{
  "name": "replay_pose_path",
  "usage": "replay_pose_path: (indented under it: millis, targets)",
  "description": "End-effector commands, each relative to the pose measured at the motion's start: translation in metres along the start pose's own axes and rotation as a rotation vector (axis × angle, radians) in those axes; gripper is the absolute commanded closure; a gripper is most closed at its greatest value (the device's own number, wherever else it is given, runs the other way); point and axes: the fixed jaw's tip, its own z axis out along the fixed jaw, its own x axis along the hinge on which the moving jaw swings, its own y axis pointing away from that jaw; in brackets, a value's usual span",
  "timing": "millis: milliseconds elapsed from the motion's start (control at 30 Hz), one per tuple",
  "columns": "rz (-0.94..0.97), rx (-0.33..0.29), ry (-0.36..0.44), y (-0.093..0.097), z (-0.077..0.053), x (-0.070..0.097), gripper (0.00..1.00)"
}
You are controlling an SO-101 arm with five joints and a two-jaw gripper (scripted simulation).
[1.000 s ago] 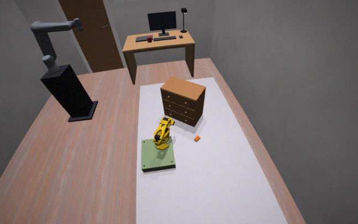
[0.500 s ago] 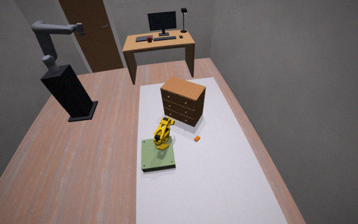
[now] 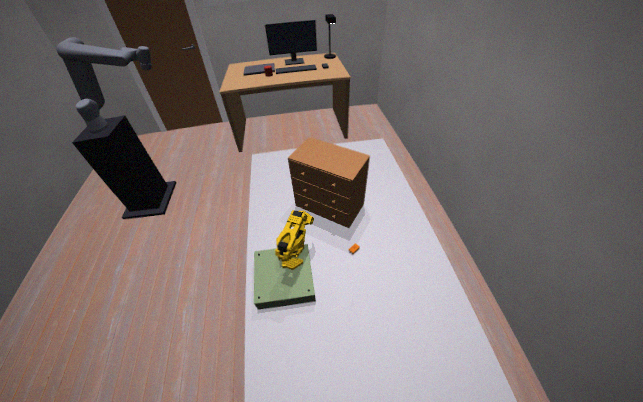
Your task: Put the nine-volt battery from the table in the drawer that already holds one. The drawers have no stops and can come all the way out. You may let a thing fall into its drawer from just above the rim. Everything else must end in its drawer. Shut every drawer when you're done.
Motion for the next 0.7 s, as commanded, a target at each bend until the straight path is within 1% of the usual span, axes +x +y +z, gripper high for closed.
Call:
replay_pose_path:
  millis: [0, 500, 667]
  targets:
    - [-0.015, 0.005, -0.018, -0.0011, 0.0016, -0.0044, 0.50]
    - [-0.015, 0.005, -0.018, -0.0011, 0.0016, -0.0043, 0.50]
    - [0.016, -0.018, 0.044, 0.0061, 0.0105, 0.0035, 0.52]
